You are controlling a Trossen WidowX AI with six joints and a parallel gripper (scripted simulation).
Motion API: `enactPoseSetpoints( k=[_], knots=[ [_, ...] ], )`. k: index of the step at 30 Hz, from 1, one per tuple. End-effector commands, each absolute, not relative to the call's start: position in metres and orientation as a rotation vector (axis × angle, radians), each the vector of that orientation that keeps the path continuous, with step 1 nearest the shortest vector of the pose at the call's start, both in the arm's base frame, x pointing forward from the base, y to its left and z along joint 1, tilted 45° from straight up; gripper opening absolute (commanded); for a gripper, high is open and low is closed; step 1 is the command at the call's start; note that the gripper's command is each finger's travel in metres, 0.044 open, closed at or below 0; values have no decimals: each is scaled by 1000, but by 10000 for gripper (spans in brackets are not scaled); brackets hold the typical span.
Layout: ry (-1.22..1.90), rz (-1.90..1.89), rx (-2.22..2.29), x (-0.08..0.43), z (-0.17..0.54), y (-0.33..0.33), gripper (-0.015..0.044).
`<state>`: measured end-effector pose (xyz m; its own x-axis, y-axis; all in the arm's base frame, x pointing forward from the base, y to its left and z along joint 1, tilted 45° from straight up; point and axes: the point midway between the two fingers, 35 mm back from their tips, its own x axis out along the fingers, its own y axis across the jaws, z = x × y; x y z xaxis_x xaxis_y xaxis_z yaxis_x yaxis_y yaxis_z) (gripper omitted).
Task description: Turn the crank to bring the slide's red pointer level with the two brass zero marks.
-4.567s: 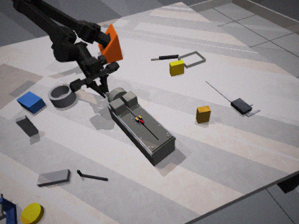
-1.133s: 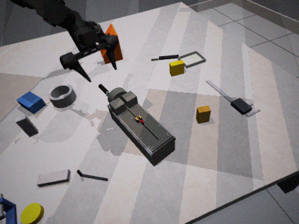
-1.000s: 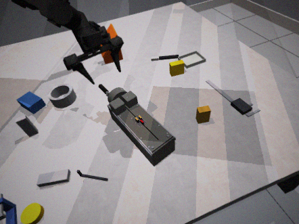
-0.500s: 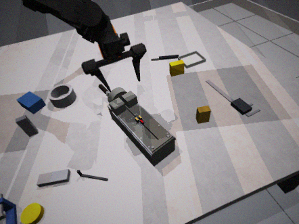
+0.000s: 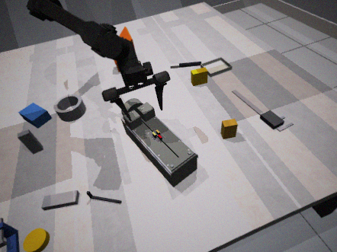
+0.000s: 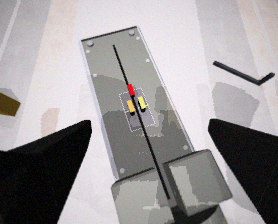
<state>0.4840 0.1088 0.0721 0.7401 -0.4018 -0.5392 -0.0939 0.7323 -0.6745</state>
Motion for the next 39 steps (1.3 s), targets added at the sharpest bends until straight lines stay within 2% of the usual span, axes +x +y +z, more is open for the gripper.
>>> enactPoseSetpoints(
  k=[1, 15, 26, 39],
  knots=[
    [721, -169, -746, 483, 72, 114, 440],
    [721, -169, -746, 483, 73, 115, 440],
    [722, -174, -742, 476, 115, 153, 440],
    [762, -44, -825, 429, 145, 119, 440]
  ],
)
